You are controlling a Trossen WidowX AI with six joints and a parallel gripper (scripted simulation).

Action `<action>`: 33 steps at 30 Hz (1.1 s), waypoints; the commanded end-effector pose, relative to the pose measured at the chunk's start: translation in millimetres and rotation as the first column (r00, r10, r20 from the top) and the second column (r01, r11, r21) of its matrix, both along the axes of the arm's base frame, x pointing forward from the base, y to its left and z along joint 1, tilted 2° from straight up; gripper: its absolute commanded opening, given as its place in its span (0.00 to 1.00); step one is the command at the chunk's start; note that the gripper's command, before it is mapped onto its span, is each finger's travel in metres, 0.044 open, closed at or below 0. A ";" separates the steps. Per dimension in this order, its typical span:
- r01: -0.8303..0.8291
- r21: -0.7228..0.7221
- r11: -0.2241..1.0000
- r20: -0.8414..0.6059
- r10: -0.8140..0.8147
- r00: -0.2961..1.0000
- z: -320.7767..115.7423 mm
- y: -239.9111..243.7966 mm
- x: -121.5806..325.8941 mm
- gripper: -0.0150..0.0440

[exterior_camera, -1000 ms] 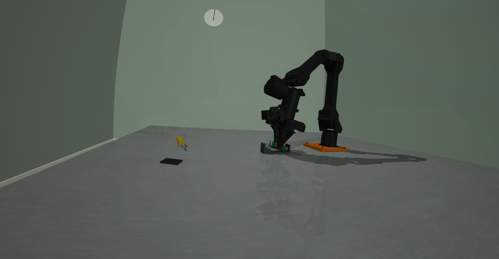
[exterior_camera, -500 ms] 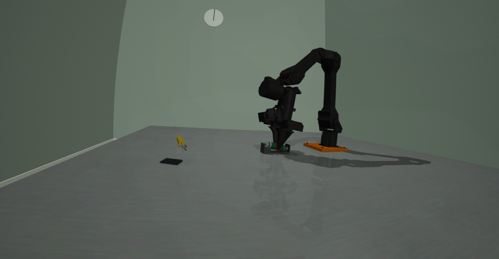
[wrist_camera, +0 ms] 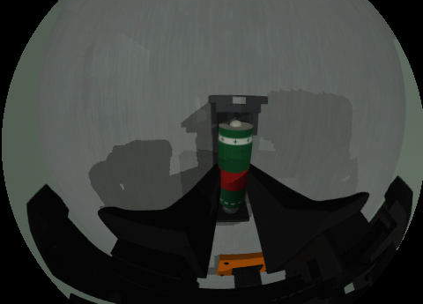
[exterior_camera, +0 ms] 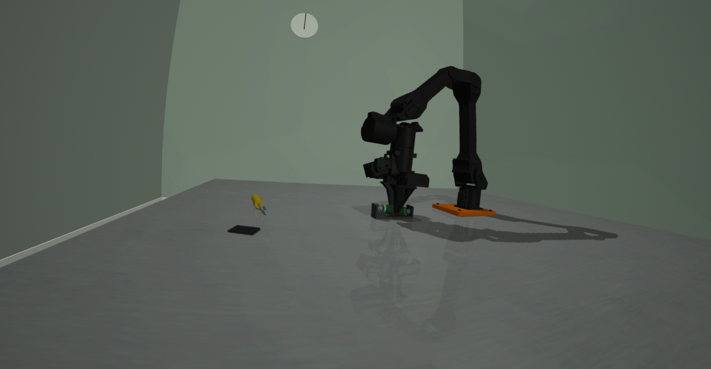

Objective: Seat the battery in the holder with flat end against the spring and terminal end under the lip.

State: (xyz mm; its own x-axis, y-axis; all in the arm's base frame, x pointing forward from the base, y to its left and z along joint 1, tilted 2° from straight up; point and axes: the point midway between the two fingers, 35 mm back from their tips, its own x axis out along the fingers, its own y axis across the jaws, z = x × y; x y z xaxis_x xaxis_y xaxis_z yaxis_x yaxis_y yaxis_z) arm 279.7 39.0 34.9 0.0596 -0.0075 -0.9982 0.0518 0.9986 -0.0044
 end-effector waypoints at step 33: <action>0.002 0.002 1.000 -0.100 -0.002 0.995 -1.7 -0.7 14.2 0.37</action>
State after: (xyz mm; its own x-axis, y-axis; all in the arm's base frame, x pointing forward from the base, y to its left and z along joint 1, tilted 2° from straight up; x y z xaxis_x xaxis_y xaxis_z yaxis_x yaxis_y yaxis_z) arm 290.5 38.2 32.8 -0.0430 -0.0053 -0.9991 0.0563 0.9984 -0.0078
